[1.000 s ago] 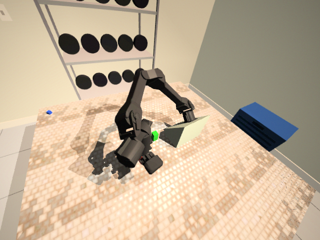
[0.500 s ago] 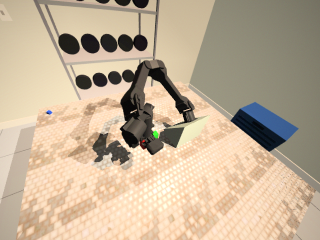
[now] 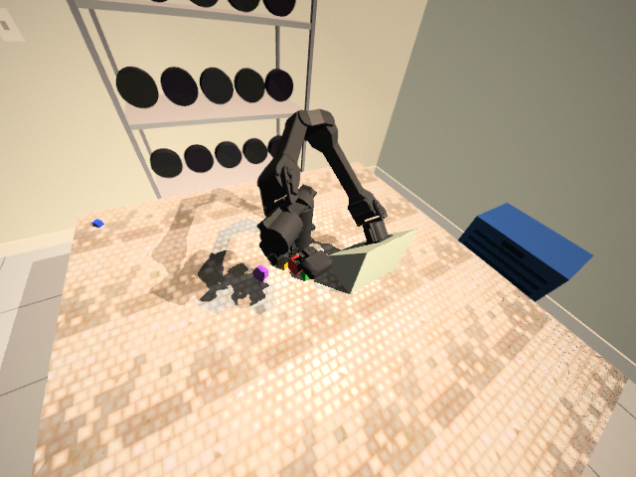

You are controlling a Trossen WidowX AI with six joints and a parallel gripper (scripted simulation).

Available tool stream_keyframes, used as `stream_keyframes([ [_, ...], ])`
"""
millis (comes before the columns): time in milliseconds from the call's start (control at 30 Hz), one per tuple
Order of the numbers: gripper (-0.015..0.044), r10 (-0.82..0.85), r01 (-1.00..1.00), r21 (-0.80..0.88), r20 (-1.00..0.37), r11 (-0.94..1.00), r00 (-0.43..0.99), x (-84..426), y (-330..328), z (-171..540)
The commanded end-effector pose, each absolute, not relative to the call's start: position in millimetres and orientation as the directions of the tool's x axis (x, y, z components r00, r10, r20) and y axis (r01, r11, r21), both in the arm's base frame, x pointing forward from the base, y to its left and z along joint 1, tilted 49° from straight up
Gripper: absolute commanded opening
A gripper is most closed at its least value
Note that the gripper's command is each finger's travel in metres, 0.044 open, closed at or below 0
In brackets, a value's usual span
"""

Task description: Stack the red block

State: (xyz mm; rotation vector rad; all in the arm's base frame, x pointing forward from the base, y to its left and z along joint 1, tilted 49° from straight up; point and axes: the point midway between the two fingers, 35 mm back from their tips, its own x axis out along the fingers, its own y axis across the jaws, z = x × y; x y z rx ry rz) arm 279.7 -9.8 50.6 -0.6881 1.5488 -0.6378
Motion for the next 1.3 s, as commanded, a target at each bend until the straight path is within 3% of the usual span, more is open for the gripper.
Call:
stream_keyframes([
  [0,0.0000,-0.748,-0.064,-0.746,-0.661,0.663,-0.058,265,-17,57],
  [500,0.0000,-0.752,-0.064,-0.749,-0.657,0.660,-0.061,208,-43,70],
  [1267,0.0000,-0.753,-0.063,-0.751,-0.655,0.658,-0.061,206,-85,33],
])
